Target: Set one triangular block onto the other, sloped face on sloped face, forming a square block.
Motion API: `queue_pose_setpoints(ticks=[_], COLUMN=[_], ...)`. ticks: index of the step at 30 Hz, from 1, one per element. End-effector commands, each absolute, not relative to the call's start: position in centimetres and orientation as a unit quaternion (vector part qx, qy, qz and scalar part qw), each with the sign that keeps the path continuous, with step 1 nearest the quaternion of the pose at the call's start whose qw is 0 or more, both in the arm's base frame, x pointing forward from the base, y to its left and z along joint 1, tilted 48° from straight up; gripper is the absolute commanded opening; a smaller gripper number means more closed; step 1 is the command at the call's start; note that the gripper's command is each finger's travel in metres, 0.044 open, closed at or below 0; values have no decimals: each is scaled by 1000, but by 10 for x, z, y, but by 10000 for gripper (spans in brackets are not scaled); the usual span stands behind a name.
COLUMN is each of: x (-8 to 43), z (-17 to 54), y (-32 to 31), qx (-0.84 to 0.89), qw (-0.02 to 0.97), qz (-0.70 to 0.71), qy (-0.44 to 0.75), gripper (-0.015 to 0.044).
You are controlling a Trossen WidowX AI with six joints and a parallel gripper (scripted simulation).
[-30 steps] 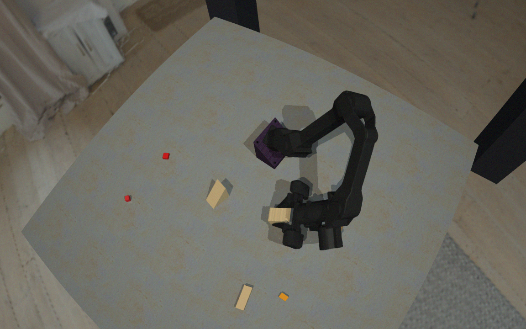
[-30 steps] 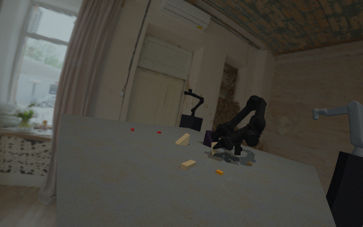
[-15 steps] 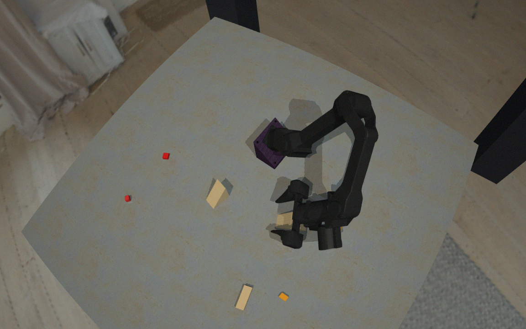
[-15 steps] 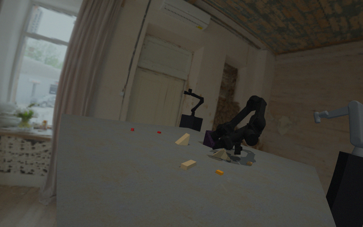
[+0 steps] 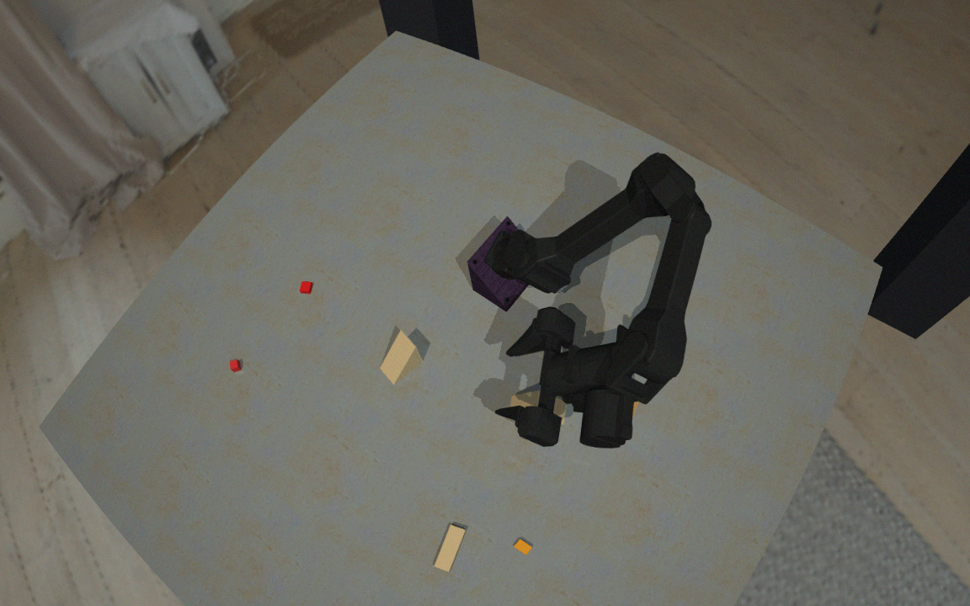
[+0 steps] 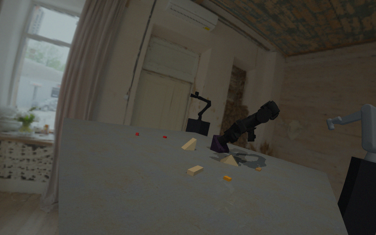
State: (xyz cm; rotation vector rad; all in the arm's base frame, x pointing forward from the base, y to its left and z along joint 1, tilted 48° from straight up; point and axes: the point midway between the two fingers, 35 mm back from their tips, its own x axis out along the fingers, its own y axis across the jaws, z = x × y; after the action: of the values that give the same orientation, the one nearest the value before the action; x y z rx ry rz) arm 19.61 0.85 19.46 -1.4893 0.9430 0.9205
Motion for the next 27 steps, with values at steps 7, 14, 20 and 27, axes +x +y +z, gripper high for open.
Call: queue_pose_setpoints(ticks=[7, 14, 20, 27], x=[194, 190, 186, 181], z=[204, 212, 217, 222], y=[32, 54, 71, 83], qx=[-416, -192, -21, 125], qw=[720, 809, 831, 821], qz=[250, 112, 9, -81], qy=[496, 544, 556, 551], gripper=[440, 440, 440, 440])
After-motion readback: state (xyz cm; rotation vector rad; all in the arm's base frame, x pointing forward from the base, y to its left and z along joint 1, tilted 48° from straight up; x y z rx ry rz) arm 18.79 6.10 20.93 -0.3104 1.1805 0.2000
